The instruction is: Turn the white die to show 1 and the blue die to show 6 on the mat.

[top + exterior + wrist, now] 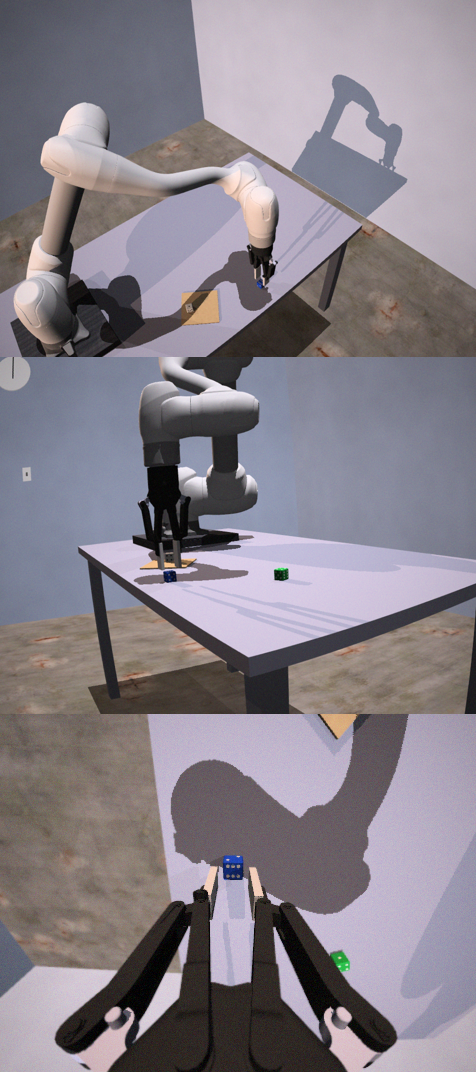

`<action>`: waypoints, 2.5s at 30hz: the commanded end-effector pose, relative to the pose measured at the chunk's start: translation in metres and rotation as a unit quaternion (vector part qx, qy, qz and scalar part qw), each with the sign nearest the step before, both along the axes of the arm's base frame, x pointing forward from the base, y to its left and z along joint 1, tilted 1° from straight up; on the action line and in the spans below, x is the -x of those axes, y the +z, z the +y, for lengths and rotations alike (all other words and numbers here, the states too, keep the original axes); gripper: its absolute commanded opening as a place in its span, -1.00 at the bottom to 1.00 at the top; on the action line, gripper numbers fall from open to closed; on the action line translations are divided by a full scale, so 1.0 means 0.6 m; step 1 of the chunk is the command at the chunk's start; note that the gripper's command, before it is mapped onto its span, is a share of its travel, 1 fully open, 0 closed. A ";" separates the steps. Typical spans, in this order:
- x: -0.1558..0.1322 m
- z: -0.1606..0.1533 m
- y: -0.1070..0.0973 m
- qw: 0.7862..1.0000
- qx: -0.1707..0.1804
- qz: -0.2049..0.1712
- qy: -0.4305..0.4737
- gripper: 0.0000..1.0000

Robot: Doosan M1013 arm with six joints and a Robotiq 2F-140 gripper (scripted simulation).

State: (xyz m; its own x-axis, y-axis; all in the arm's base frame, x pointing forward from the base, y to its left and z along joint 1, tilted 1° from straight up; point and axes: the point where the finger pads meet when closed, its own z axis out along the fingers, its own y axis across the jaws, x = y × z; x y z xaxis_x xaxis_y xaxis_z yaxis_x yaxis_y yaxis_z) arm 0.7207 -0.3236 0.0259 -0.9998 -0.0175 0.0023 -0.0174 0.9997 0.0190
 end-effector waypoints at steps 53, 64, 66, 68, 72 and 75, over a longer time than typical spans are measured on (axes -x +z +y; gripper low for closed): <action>0.000 0.001 -0.052 1.000 0.000 0.000 0.000 -0.36; 0.000 0.001 -0.052 1.000 0.000 0.000 0.000 -0.36; 0.000 0.001 -0.052 1.000 0.000 0.000 0.000 -0.36; 0.000 0.001 -0.052 1.000 0.000 0.000 0.000 -0.36; 0.000 0.001 -0.052 1.000 0.000 0.000 0.000 -0.36; 0.000 0.001 -0.052 1.000 0.000 0.000 0.000 -0.36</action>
State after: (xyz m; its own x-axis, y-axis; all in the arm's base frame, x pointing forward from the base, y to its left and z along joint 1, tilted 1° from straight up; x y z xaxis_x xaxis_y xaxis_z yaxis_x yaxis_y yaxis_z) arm 0.7206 -0.3230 -0.0053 -0.9998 -0.0175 0.0023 -0.0174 0.9997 0.0190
